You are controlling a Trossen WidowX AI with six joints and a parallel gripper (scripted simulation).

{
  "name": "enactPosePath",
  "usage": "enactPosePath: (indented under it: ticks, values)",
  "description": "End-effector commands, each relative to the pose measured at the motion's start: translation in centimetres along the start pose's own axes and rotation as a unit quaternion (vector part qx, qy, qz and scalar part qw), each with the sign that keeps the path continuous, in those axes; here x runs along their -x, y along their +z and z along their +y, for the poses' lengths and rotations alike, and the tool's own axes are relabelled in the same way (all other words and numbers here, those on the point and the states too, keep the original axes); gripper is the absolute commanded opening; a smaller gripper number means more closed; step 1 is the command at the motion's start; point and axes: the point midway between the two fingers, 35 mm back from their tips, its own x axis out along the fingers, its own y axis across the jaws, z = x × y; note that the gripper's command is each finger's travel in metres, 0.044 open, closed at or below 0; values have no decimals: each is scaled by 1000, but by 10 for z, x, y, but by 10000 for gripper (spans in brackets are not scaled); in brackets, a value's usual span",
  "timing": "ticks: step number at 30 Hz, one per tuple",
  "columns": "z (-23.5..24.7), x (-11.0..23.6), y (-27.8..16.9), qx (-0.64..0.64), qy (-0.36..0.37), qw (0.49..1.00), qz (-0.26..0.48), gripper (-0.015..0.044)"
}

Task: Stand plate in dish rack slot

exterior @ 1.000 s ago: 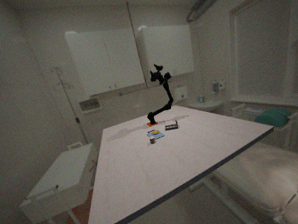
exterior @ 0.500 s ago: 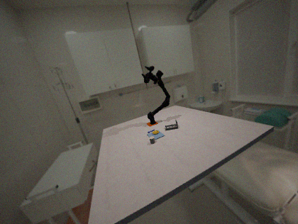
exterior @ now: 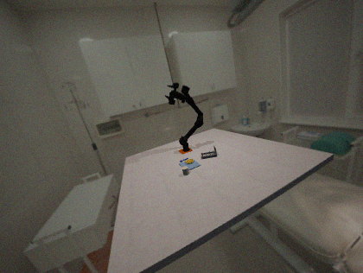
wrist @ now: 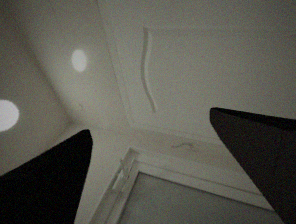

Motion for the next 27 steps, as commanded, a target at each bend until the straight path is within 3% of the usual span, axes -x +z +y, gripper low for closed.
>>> enactPosePath:
  ticks: [1, 27]
  values:
    - [-16, -11, 6, 11, -28, 999, 10, 400]
    - [-122, -65, -1, 115, -194, 963, 145, 400]
